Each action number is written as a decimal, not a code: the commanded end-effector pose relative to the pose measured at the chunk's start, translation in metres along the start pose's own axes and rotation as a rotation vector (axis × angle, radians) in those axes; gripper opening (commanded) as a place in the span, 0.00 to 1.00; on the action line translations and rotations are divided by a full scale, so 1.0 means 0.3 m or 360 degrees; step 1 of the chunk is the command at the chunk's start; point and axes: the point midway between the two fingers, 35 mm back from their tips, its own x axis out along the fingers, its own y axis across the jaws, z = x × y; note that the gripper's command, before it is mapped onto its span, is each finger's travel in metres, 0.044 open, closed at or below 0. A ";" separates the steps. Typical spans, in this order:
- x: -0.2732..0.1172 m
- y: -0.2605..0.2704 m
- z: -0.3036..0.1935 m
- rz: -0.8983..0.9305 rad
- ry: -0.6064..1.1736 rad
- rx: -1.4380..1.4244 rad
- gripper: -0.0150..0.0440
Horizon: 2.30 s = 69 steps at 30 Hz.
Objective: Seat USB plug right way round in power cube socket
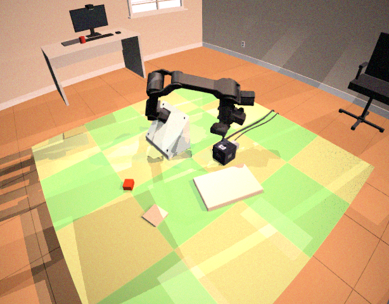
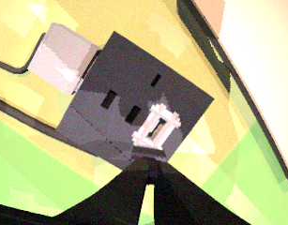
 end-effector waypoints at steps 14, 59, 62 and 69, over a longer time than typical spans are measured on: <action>0.001 0.000 0.000 0.0000 0.0000 0.0719 0.25; 0.001 0.001 0.000 0.0000 0.0001 0.2594 0.25; 0.001 0.001 0.000 0.0000 0.0001 0.2719 0.25; 0.001 0.001 0.000 0.0000 0.0001 0.3011 0.25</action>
